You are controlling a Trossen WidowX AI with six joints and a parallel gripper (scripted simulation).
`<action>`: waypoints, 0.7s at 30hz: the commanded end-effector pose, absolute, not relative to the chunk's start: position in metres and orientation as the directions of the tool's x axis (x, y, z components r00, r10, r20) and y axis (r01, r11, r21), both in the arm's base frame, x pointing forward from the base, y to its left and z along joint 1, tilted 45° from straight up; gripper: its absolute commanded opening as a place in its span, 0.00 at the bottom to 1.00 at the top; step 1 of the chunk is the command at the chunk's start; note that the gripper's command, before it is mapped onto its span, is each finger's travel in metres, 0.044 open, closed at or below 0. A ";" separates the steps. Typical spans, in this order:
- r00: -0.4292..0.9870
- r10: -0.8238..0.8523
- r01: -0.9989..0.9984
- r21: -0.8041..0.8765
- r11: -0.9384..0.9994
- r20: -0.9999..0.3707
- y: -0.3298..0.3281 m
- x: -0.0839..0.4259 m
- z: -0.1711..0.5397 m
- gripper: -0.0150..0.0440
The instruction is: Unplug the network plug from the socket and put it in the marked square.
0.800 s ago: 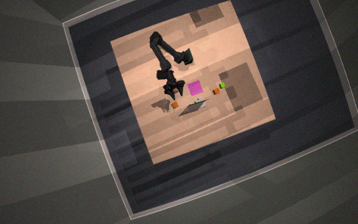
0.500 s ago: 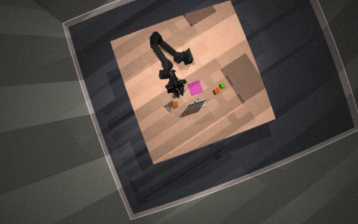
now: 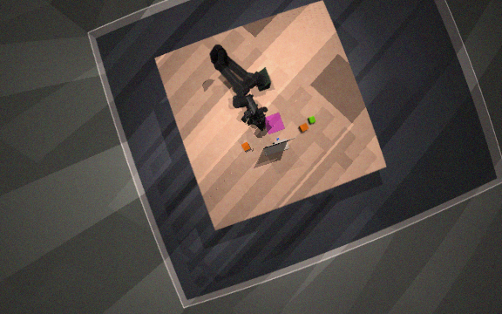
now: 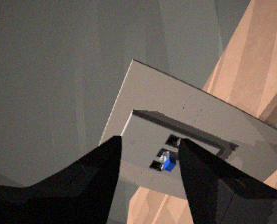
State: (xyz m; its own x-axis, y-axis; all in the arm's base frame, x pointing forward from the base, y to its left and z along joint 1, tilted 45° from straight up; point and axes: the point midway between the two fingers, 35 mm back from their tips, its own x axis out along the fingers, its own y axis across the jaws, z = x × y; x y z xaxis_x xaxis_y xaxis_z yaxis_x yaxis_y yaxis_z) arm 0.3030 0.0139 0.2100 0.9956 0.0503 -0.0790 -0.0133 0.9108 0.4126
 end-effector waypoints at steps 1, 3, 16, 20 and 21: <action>0.993 0.068 -0.012 0.485 0.874 -0.096 0.018 0.296 0.191 0.52; 0.992 0.074 -0.008 0.521 0.854 -0.107 0.020 0.292 0.180 0.52; 0.980 0.109 0.040 0.702 0.712 -0.166 0.028 0.265 0.124 0.52; 0.980 0.109 0.039 0.702 0.711 -0.165 0.028 0.266 0.124 0.52; 0.980 0.109 0.039 0.702 0.711 -0.164 0.027 0.268 0.125 0.52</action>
